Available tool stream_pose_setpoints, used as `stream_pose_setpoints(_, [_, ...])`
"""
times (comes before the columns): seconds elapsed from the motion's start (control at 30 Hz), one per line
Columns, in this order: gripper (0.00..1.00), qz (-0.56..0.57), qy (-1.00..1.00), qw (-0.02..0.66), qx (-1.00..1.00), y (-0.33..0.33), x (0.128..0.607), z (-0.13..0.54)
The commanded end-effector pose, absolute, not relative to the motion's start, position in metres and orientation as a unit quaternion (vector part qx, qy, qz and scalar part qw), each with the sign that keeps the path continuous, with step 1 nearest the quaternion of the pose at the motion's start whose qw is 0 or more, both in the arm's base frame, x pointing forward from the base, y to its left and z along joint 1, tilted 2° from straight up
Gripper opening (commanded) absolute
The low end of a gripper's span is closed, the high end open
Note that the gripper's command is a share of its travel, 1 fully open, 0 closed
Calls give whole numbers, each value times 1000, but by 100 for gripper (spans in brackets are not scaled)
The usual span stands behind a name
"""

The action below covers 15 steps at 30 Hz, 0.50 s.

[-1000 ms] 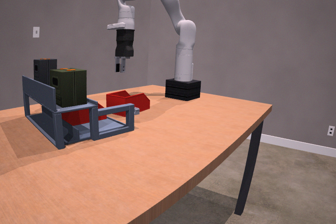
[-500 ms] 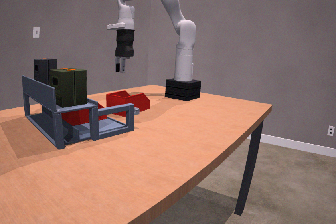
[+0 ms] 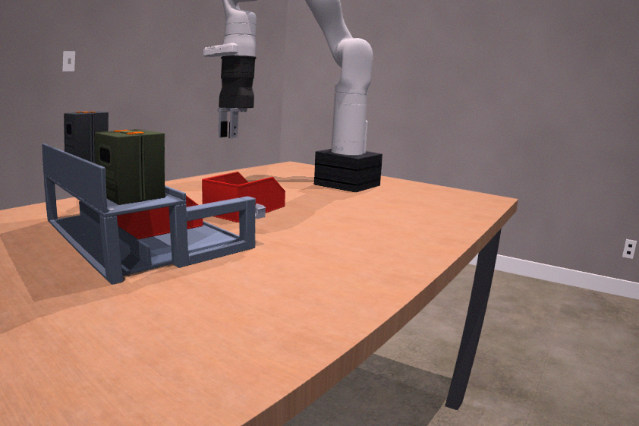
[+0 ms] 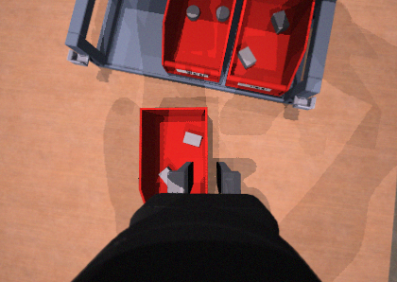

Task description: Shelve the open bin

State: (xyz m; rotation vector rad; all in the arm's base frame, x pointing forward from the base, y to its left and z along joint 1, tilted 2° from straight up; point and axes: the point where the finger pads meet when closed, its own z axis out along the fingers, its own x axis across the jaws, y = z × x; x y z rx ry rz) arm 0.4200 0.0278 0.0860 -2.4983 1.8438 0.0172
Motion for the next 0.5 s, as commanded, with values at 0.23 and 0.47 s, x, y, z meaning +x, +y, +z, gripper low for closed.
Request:
stream_pose_setpoints(0.23, [55, 4, 594, 17, -804, 28, 420, 79])
stream_pose_setpoints(0.47, [55, 4, 594, 17, -804, 29, 421, 71])
